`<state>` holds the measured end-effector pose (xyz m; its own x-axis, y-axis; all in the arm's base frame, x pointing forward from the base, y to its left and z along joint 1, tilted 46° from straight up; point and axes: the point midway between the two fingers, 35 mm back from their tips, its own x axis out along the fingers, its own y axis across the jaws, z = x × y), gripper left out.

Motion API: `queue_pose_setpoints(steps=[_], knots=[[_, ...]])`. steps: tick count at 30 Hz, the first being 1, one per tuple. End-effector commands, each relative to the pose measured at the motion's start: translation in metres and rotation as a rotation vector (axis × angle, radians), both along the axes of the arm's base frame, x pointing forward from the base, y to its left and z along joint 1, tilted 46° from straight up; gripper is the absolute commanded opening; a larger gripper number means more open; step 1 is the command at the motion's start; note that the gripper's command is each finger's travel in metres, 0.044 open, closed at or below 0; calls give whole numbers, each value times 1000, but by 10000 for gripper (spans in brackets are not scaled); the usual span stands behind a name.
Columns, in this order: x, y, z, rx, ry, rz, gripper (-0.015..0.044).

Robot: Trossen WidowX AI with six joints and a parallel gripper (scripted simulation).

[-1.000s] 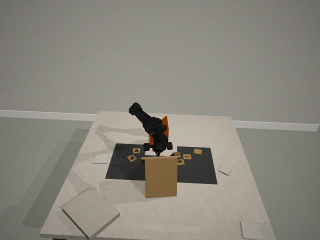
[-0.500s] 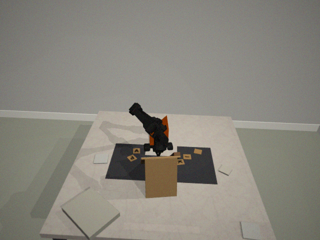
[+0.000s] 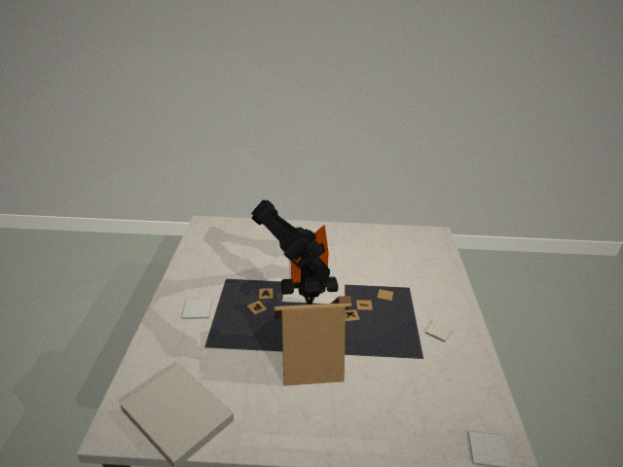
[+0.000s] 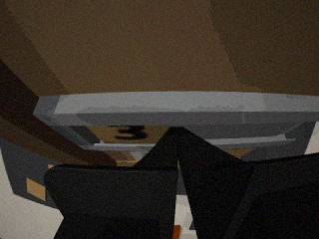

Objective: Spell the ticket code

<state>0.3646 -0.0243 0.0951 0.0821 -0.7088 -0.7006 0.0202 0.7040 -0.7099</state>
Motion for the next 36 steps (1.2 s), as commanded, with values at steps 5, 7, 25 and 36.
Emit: queue_pose_setpoints(steps=[5, 7, 25, 36], knots=[[0, 2, -3, -1, -1, -3, 0], [0, 2, -4, -1, -1, -3, 0], [-1, 5, -4, -1, -1, -3, 0], [-12, 13, 5, -1, -1, -3, 0]])
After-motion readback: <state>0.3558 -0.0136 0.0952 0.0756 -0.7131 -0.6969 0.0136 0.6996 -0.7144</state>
